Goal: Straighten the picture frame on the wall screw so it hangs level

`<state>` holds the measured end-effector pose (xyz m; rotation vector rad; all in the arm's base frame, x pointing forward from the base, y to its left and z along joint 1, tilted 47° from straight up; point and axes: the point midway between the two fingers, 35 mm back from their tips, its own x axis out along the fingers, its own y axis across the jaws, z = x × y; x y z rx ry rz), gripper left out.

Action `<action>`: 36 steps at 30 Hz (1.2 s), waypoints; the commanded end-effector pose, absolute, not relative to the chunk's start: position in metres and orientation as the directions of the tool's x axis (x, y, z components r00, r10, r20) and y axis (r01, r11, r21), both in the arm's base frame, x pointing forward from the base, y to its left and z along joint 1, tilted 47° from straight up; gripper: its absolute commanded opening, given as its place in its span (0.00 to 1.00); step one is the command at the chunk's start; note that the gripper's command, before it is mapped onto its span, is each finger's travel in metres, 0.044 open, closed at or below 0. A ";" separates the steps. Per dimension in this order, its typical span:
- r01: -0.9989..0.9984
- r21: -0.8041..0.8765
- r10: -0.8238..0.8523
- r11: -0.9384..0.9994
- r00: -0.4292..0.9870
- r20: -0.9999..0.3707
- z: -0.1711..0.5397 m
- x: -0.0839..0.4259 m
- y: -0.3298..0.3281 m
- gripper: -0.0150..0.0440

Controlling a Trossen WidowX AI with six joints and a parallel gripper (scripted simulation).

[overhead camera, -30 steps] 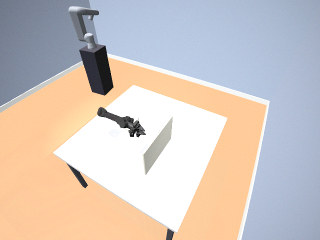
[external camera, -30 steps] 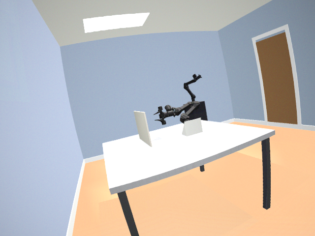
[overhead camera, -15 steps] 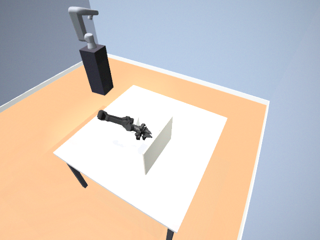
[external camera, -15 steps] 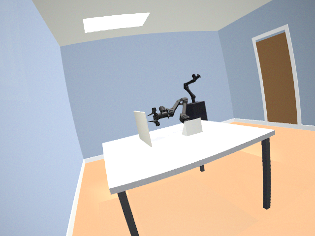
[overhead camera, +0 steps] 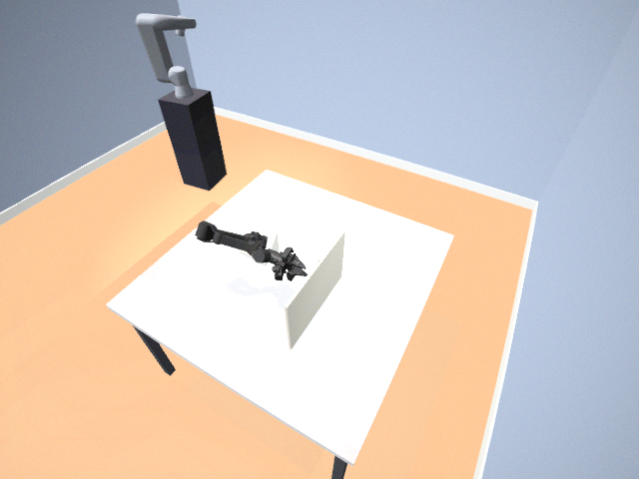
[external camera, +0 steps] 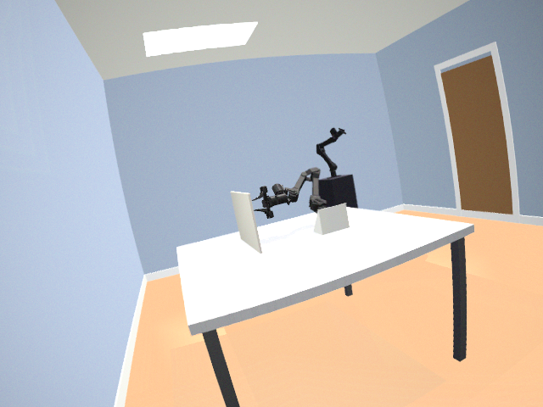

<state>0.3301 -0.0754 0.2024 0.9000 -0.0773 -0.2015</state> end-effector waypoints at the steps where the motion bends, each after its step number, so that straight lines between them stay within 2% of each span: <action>1: 0.144 0.780 -0.211 0.609 0.977 -0.015 0.203 0.330 -0.076 0.69; 36: 0.142 0.780 -0.211 0.609 0.977 -0.013 0.203 0.369 -0.084 0.69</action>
